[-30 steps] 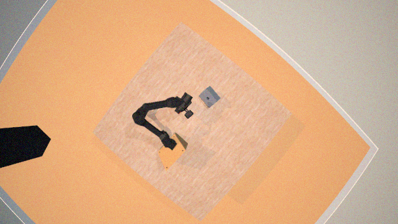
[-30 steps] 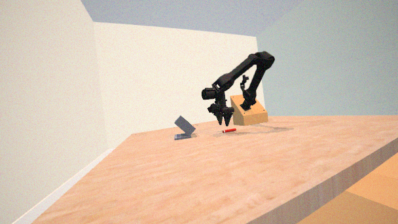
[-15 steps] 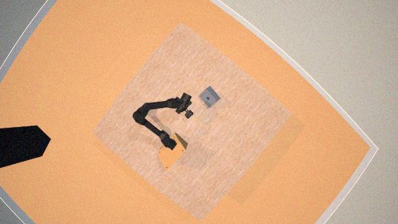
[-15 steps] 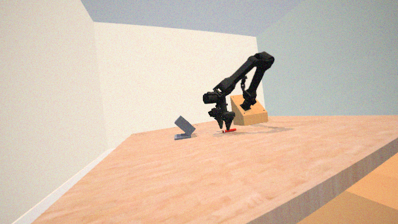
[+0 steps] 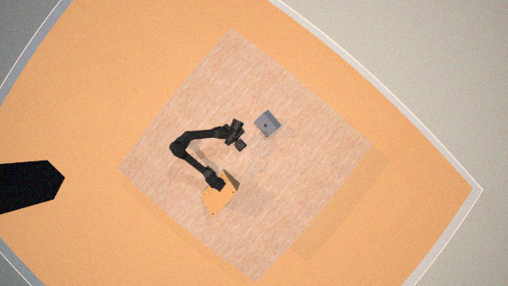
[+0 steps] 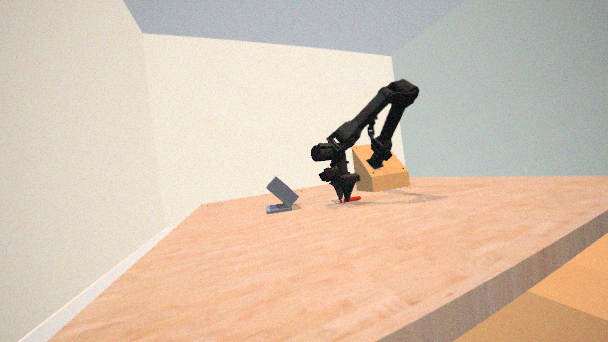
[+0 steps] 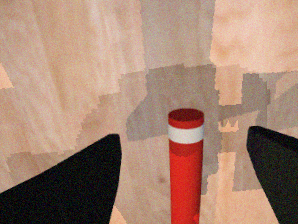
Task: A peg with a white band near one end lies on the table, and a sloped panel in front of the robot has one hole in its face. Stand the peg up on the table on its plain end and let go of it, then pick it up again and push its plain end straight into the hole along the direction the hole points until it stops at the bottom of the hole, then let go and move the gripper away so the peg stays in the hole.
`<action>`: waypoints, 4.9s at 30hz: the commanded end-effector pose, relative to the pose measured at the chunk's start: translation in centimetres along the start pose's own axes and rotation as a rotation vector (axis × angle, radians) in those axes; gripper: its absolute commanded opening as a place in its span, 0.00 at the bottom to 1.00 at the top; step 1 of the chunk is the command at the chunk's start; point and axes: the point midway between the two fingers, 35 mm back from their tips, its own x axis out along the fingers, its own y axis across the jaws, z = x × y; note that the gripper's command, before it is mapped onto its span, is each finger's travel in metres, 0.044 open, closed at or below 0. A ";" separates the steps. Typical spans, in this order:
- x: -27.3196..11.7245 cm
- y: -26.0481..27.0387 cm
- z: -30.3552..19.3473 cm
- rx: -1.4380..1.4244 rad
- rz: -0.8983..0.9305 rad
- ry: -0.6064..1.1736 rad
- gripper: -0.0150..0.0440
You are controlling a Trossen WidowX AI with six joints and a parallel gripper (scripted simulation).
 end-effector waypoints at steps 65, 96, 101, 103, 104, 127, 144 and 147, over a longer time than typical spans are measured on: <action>-2.1 0.0 -1.6 0.001 0.000 -0.346 0.34; -3.3 0.0 -3.3 0.002 0.000 -0.615 0.34; -3.4 0.0 -3.6 0.003 0.000 -0.658 0.34; -3.5 0.0 -3.7 0.003 0.000 -0.676 0.34; -3.5 0.0 -3.8 0.003 0.000 -0.684 0.34; -3.9 0.0 -5.3 0.004 0.000 -0.884 0.34; -4.1 0.0 -6.4 0.006 0.000 -1.031 0.34; -4.1 0.0 -6.6 0.005 0.001 -1.047 0.34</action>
